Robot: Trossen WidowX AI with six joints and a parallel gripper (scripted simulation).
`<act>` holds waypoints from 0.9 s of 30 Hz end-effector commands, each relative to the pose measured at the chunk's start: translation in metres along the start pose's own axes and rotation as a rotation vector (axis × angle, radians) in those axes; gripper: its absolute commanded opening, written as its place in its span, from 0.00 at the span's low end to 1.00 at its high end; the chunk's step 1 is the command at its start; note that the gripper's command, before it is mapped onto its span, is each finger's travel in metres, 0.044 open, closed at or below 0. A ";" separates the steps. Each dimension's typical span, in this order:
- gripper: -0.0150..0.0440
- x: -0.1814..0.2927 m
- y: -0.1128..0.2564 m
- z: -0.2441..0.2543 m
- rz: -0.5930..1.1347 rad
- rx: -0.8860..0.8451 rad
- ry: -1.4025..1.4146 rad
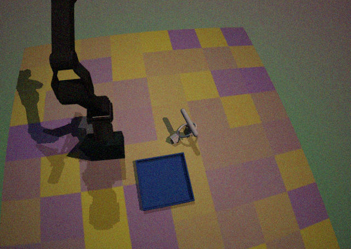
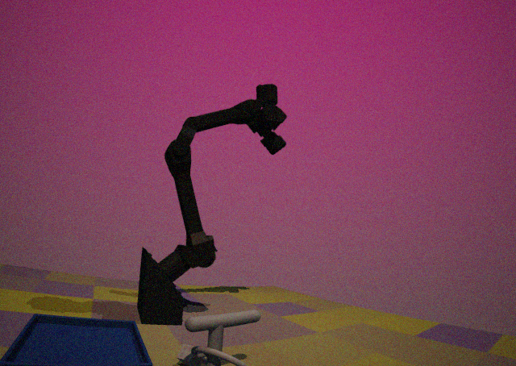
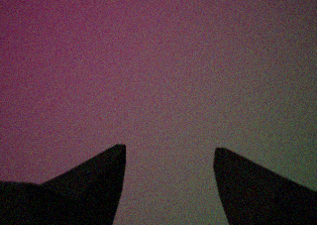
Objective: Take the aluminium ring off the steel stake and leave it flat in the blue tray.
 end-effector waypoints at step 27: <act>0.59 -0.034 -0.040 -0.155 -0.048 0.404 0.038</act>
Point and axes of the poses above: the point midway between the two fingers, 35 mm back from their tips, its own y axis back along the fingers, its own z axis across the jaws, x = y × z, the point moved 6 cm from there along y, back along the fingers, and after that the axes turned 10 degrees about -y, right-handed, at the moved point
